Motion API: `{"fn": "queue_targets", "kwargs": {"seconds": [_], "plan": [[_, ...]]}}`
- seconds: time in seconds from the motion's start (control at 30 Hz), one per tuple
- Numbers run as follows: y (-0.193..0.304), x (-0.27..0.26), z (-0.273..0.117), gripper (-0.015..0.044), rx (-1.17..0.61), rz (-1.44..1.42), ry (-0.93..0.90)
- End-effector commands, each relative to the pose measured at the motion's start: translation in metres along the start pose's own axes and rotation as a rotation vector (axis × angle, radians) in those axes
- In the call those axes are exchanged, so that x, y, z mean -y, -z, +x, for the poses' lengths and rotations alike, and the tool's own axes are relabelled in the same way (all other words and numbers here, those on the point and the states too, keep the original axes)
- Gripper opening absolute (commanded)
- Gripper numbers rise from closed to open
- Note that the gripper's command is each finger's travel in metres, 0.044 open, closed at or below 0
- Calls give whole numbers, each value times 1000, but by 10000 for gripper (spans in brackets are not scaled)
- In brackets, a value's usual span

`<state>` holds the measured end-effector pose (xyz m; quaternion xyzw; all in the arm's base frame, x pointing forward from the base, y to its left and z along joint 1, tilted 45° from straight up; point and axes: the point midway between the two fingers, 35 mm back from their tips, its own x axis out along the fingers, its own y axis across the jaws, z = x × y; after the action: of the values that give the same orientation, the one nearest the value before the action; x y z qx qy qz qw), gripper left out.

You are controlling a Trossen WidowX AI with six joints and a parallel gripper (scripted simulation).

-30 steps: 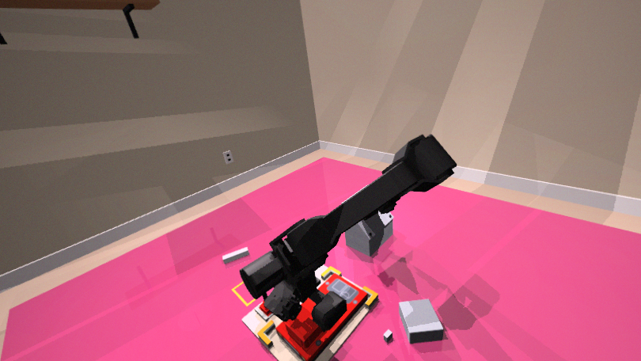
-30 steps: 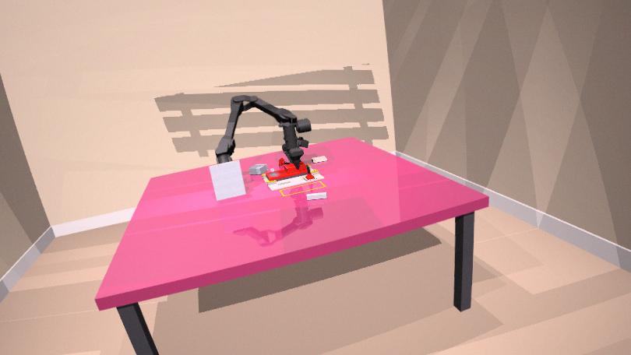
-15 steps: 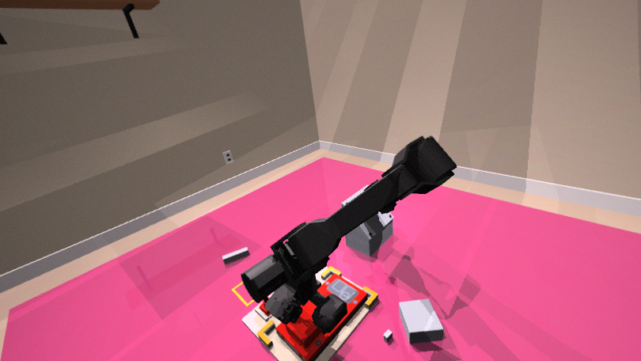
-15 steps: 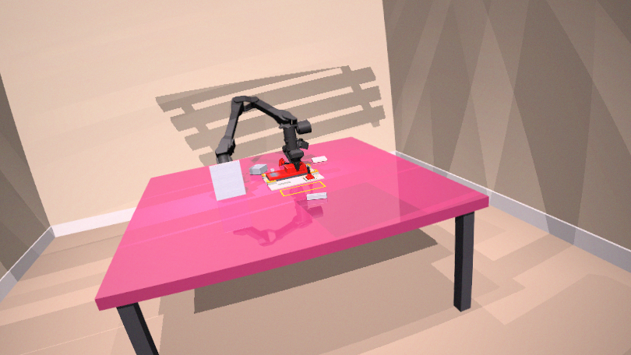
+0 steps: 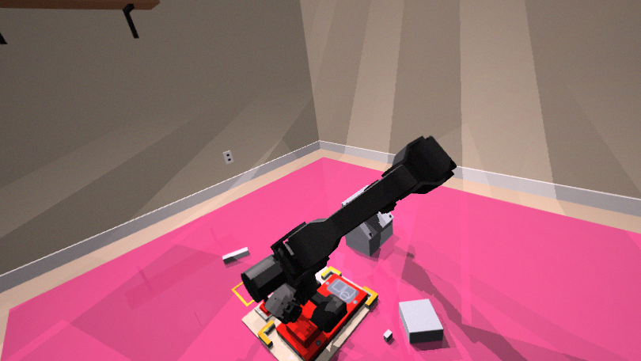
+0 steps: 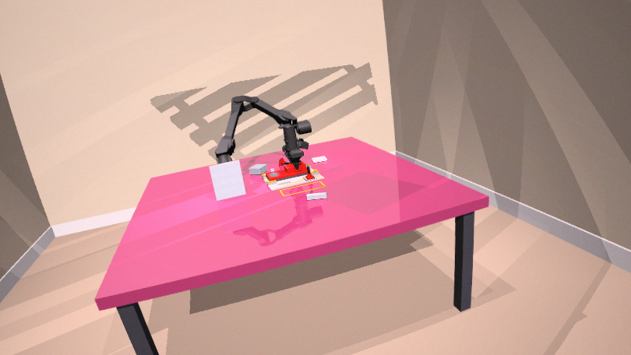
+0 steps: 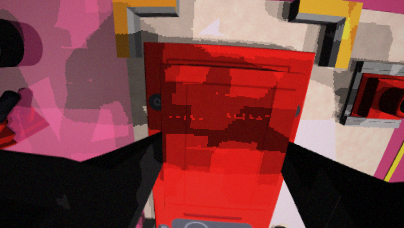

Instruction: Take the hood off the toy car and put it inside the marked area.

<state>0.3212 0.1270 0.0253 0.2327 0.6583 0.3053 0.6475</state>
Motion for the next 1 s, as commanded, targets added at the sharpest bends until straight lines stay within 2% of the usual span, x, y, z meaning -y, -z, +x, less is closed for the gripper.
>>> {"fn": "queue_targets", "kwargs": {"seconds": [0.0,0.27,0.97], "plan": [[0,0,-1,216,-1,-2,1],[0,0,-5,6,-1,-2,1],[-1,0,-19,0,0,-1,2]]}}
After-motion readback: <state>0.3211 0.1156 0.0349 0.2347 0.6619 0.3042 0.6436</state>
